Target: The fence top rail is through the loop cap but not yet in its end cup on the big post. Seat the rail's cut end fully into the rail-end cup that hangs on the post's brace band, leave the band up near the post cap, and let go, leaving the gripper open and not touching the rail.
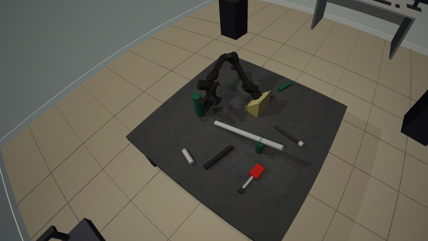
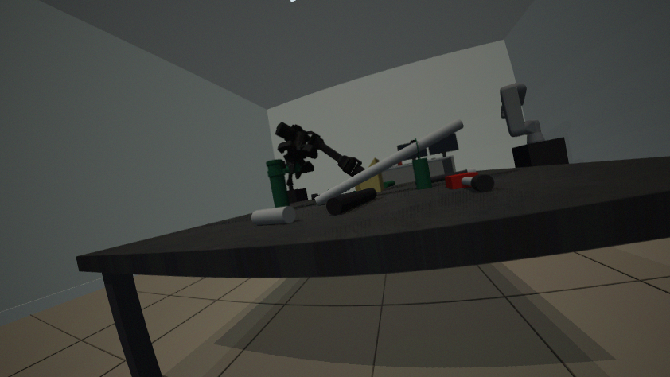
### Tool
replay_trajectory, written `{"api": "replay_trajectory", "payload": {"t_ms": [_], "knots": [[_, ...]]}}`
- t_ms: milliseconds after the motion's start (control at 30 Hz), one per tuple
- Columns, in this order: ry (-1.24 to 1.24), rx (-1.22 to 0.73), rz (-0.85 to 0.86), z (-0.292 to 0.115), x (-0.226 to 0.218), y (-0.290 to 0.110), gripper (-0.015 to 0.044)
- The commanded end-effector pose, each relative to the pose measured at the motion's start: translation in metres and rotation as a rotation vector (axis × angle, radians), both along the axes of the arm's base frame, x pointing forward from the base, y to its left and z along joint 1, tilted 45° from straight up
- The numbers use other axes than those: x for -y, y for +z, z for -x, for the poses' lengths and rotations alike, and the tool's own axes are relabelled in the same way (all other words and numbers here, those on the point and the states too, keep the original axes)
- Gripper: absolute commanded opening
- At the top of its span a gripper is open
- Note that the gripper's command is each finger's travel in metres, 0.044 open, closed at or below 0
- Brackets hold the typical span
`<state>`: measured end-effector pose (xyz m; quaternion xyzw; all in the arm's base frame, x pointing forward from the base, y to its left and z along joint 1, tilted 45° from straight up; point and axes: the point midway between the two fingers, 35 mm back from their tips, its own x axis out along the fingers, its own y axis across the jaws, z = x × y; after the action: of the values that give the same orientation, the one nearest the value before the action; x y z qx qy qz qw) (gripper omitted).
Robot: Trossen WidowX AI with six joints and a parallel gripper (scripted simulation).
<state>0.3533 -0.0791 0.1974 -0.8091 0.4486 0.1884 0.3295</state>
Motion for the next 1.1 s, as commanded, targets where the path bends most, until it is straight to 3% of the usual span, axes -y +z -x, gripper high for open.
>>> {"api": "replay_trajectory", "payload": {"t_ms": [0,533,1067], "knots": [[0.014,-0.011,-0.002,0.001,0.0,0.0,0.0],[0.01,-0.009,-0.002,0.001,0.0,0.0,0.0],[0.01,-0.012,-0.007,0.001,-0.018,-0.001,0.042]]}}
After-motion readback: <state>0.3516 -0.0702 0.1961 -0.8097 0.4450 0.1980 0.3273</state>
